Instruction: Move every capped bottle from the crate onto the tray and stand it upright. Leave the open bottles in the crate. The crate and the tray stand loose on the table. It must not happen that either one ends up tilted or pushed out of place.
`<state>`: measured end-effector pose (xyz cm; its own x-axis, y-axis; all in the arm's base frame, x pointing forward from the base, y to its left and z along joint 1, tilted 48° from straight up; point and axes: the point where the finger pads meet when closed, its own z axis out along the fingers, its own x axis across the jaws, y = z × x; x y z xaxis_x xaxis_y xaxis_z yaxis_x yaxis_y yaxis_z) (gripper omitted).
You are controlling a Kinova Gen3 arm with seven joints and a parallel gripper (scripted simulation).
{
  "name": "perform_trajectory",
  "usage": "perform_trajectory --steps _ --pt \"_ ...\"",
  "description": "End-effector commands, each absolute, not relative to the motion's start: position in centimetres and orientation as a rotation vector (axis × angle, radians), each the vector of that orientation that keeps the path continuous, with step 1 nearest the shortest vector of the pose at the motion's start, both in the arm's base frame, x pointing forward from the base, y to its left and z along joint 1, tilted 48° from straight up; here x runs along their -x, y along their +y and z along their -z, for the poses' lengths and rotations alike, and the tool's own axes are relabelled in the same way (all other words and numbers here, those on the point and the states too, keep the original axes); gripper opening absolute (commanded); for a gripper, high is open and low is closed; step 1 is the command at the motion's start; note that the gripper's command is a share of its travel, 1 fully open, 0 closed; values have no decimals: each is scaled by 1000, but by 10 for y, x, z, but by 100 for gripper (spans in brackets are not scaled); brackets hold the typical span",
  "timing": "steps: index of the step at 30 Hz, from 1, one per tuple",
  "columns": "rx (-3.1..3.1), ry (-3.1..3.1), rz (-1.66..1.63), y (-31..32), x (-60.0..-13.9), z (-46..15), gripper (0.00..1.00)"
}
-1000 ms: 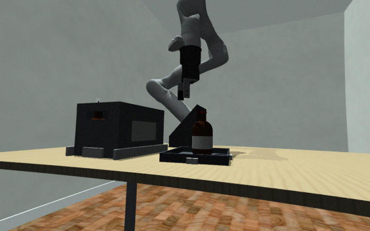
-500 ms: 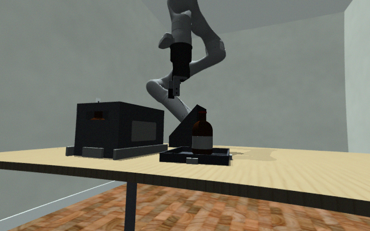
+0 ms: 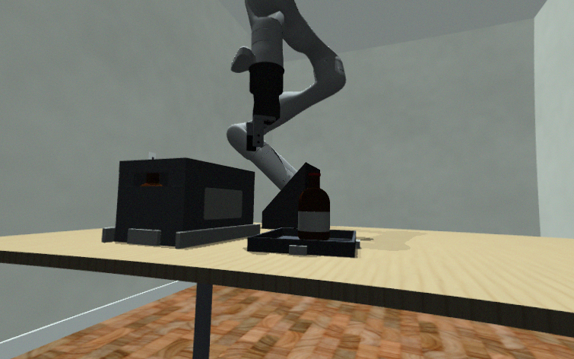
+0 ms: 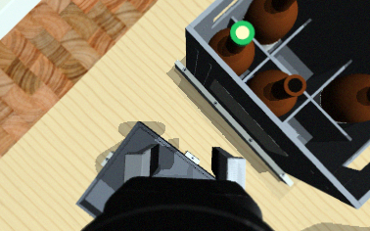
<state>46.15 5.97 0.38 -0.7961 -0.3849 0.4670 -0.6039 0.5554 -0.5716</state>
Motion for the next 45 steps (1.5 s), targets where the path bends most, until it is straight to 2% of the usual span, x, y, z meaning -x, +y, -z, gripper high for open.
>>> perform_trajectory --steps 1,45 --pt "-825 -2501 -1092 51 -473 -16 100" --pt "-828 -2501 -1089 -9 -493 -86 100"
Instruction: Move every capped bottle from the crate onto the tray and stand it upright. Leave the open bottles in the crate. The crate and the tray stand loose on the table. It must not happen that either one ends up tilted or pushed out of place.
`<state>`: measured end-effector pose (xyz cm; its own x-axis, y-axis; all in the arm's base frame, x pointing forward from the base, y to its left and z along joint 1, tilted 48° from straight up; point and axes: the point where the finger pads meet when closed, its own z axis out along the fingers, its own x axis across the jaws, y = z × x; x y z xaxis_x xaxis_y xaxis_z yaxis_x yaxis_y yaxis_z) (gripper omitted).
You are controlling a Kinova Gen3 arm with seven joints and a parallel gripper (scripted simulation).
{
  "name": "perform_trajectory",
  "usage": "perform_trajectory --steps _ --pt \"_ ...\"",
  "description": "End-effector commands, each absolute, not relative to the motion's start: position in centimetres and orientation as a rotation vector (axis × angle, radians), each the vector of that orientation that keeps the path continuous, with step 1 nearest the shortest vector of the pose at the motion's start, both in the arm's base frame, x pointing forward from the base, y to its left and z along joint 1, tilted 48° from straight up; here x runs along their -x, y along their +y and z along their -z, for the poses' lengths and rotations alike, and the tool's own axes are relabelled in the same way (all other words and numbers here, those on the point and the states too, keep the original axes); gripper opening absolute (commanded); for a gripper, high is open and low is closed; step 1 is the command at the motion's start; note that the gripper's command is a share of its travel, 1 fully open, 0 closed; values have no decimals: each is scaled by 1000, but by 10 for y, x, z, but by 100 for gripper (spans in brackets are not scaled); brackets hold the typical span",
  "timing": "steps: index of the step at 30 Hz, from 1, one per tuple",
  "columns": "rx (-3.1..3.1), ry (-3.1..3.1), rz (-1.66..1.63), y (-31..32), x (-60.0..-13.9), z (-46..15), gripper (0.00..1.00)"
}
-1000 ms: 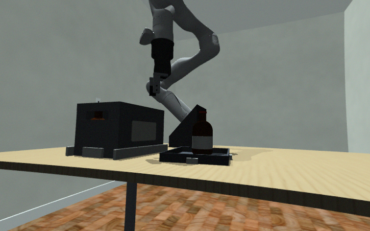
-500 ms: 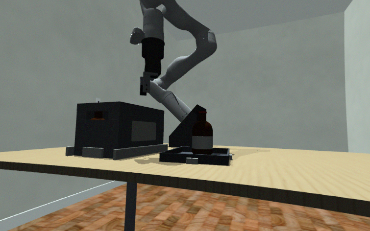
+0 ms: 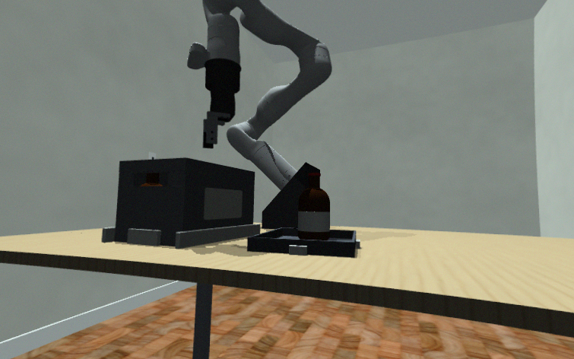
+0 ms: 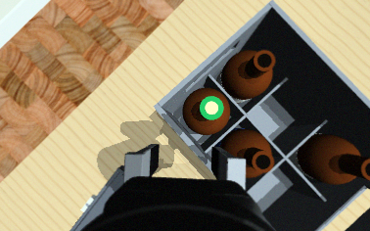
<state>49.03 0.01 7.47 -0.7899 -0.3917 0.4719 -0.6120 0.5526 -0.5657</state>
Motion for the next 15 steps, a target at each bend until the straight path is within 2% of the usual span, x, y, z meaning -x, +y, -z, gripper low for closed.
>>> perform_trajectory --steps 1,15 --pt "-827 -2501 -1089 -12 -493 -88 100" --pt "-829 -2501 -1088 -26 -496 -104 100"
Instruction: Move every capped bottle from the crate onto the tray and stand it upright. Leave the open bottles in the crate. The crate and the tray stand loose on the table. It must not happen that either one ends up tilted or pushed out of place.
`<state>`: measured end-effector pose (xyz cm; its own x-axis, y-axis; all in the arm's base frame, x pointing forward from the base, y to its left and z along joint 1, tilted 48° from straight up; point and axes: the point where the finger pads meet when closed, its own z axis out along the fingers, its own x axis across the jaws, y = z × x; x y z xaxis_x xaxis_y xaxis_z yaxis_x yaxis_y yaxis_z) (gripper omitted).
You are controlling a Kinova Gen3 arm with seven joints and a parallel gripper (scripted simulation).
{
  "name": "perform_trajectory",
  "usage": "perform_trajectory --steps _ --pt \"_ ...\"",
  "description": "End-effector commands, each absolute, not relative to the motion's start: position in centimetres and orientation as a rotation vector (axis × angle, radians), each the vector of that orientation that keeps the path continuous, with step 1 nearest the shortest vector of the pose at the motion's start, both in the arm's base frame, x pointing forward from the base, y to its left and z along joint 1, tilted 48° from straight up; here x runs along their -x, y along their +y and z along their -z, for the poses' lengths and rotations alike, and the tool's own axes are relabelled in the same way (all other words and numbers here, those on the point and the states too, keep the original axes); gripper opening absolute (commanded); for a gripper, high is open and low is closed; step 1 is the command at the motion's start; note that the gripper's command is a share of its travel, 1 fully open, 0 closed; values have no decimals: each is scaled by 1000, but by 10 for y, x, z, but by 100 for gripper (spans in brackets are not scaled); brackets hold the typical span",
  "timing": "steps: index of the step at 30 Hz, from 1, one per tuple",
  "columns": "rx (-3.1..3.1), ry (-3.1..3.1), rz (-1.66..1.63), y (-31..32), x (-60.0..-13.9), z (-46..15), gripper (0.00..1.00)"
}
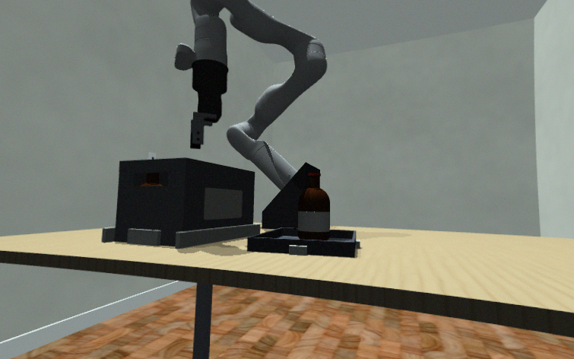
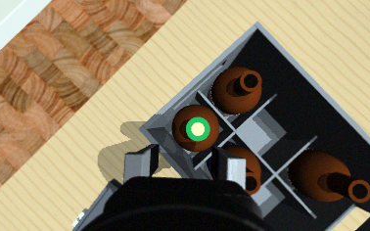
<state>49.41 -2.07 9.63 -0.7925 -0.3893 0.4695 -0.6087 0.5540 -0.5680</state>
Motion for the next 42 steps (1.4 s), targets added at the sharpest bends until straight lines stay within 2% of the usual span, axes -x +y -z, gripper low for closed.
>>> perform_trajectory --steps 1,42 --pt "-828 -2501 -1088 -28 -497 -105 100" --pt "-825 -2501 -1092 -39 -499 -115 100"
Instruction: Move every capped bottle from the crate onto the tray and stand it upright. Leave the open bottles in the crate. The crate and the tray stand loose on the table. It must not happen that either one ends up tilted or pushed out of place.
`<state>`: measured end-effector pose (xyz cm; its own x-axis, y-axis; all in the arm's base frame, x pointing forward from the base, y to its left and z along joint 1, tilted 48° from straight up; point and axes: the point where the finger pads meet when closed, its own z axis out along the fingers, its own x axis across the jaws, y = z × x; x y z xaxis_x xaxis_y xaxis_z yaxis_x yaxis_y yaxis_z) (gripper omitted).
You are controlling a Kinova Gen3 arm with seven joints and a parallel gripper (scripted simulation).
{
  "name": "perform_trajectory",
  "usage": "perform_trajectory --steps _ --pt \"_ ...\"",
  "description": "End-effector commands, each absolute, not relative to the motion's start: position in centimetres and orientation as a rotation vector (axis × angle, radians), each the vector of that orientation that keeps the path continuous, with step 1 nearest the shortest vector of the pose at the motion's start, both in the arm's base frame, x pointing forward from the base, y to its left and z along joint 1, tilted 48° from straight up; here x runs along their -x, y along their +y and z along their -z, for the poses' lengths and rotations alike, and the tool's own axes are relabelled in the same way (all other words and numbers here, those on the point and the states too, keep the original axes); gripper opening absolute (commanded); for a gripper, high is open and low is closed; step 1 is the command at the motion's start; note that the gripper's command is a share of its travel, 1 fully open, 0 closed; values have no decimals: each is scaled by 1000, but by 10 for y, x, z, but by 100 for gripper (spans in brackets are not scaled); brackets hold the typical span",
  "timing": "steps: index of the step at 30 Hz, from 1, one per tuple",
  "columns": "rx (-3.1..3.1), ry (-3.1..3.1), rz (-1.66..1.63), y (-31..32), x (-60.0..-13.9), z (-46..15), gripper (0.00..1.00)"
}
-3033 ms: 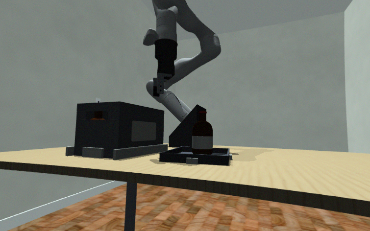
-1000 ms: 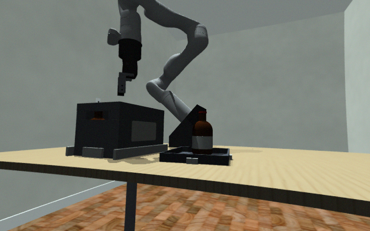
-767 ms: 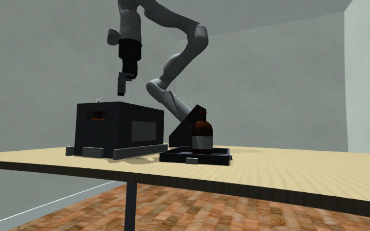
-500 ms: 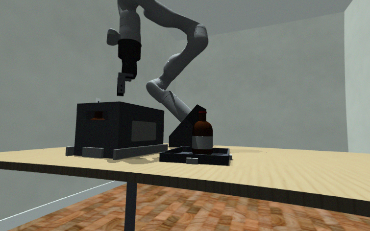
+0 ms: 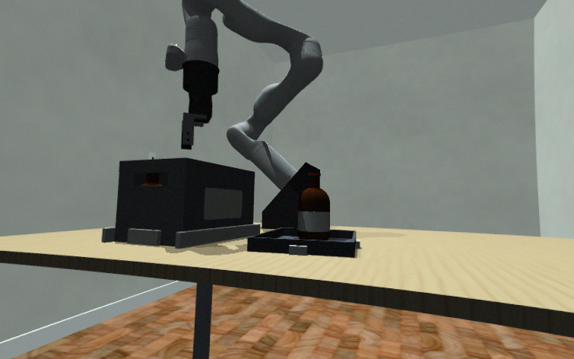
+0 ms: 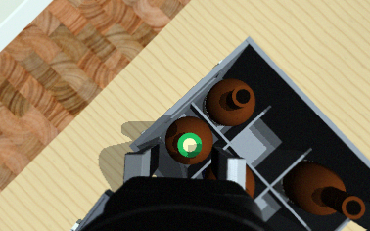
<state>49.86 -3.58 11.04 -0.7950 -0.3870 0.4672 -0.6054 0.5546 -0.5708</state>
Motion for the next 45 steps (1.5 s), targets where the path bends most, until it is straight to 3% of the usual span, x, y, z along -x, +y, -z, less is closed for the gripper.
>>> perform_trajectory --steps 1,45 --pt "-825 -2500 -1093 -39 -499 -115 100" --pt "-825 -2503 -1089 -50 -497 -105 100"
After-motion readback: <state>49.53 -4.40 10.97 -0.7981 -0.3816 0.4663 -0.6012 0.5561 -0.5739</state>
